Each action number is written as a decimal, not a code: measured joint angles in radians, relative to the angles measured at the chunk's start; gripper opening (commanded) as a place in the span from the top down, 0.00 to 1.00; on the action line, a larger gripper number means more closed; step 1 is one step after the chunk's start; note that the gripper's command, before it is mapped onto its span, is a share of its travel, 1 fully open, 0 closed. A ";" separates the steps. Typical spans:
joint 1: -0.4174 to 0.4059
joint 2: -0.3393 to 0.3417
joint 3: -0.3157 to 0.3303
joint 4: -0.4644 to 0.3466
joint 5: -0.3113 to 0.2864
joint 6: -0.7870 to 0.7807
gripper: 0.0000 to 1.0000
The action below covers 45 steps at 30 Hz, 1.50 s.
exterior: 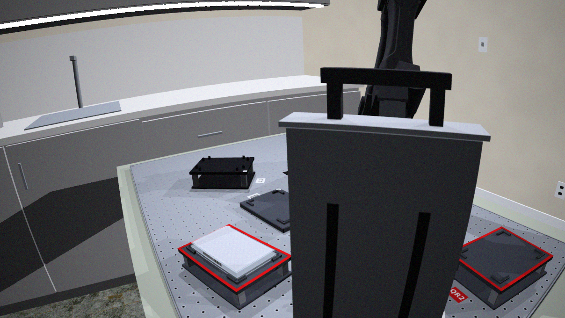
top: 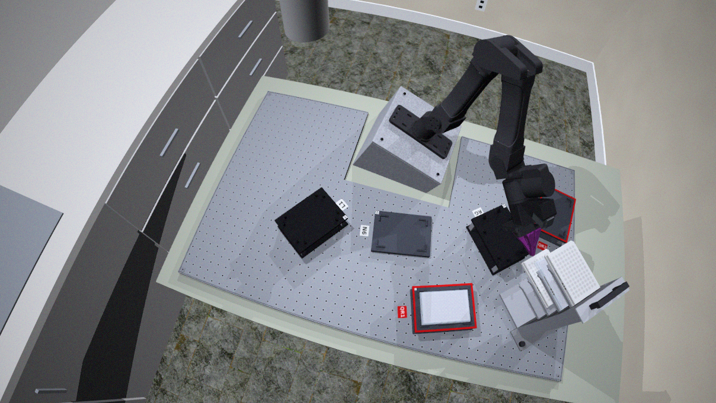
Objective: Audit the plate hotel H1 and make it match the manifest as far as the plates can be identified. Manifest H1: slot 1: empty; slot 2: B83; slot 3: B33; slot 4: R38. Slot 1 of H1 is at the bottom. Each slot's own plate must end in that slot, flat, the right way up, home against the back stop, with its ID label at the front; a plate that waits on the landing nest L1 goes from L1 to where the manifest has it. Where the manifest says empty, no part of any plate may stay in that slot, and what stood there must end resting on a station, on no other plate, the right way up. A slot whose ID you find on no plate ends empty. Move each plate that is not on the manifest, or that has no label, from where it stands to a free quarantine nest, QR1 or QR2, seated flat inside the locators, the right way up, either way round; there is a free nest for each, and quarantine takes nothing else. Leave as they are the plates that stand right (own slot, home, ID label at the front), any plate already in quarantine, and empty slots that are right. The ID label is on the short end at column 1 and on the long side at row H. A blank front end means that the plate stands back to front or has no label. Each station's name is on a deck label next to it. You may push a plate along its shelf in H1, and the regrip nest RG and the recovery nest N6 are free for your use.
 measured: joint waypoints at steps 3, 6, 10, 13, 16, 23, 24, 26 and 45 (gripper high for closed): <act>0.000 0.004 0.008 0.000 -0.002 0.000 1.00; -0.003 0.015 0.018 -0.001 -0.003 -0.001 1.00; -0.004 0.026 0.027 -0.004 -0.004 -0.001 1.00; -0.004 0.031 0.034 -0.005 -0.005 -0.001 1.00; -0.004 0.032 0.038 -0.006 -0.006 -0.002 1.00; -0.009 0.047 0.058 -0.008 -0.008 -0.002 1.00; -0.009 0.051 0.060 -0.010 -0.009 -0.002 1.00; -0.009 0.056 0.064 -0.012 -0.010 -0.002 1.00; -0.012 0.068 0.083 -0.021 -0.013 -0.004 1.00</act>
